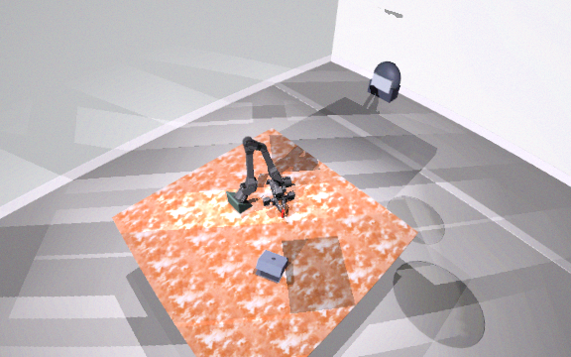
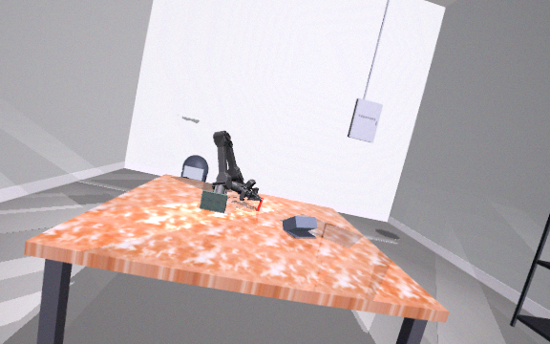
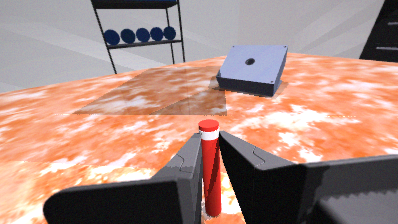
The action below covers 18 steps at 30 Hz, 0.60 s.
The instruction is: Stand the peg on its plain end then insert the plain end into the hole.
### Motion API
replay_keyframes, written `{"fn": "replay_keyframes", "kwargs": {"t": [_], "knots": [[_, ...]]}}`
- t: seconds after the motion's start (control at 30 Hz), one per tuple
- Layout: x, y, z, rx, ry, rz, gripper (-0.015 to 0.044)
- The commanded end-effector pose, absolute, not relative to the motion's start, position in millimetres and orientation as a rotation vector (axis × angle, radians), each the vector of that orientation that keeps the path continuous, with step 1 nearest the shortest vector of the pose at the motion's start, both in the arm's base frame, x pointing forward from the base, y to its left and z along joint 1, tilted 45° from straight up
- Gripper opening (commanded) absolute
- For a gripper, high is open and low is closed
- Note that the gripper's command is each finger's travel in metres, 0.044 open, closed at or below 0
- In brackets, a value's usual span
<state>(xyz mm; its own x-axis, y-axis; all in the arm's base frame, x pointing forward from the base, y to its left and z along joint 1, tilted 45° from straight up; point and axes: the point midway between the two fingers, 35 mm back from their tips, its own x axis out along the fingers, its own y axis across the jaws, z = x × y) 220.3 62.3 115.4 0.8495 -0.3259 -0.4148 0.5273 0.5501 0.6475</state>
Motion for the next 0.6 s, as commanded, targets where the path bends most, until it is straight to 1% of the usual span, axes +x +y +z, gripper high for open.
{"fn": "replay_keyframes", "kwargs": {"t": [0.0, 0.57], "knots": [[219.4, 63.0, 115.4, 0.849, 0.259, -0.512, 0.0049], [215.9, 65.5, 113.2, 0.858, 0.24, -0.522, 0.0049]]}}
